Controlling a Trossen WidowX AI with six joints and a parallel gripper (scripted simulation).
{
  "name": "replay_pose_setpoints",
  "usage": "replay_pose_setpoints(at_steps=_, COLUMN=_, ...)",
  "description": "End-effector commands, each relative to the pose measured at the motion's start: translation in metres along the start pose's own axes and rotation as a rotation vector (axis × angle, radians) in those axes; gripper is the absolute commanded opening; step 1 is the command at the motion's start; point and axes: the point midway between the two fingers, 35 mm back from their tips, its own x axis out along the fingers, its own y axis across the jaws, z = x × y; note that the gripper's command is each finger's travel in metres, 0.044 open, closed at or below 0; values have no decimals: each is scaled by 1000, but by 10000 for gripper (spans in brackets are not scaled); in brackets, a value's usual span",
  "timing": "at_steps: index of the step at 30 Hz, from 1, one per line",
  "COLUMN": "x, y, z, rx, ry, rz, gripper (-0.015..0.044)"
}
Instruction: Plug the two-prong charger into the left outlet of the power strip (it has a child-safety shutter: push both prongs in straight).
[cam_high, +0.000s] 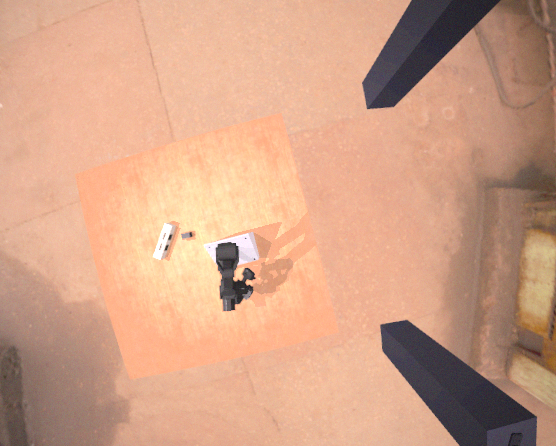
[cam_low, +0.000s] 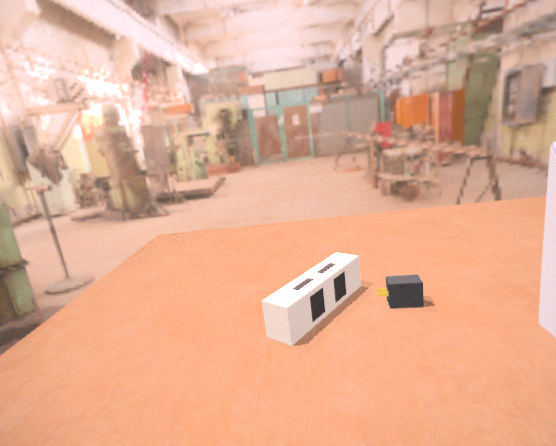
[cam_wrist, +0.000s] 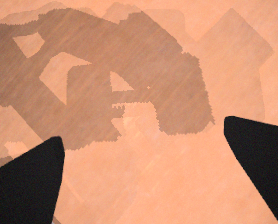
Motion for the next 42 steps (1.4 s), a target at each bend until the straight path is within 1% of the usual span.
replay_pose_setpoints(at_steps=1, x=0, y=0, z=0, rx=1, ry=1, rz=0, gripper=426)
replay_pose_setpoints(at_steps=2, x=0, y=-1, z=-1, rx=5, ry=3, rz=-1, gripper=440)
replay_pose_setpoints(at_steps=30, x=-10, y=-48, z=-48, rx=347, ry=226, rz=-101, gripper=440)
replay_pose_setpoints(at_steps=42, x=-20, y=-68, z=-73, rx=501, ry=302, rz=-148, gripper=440)
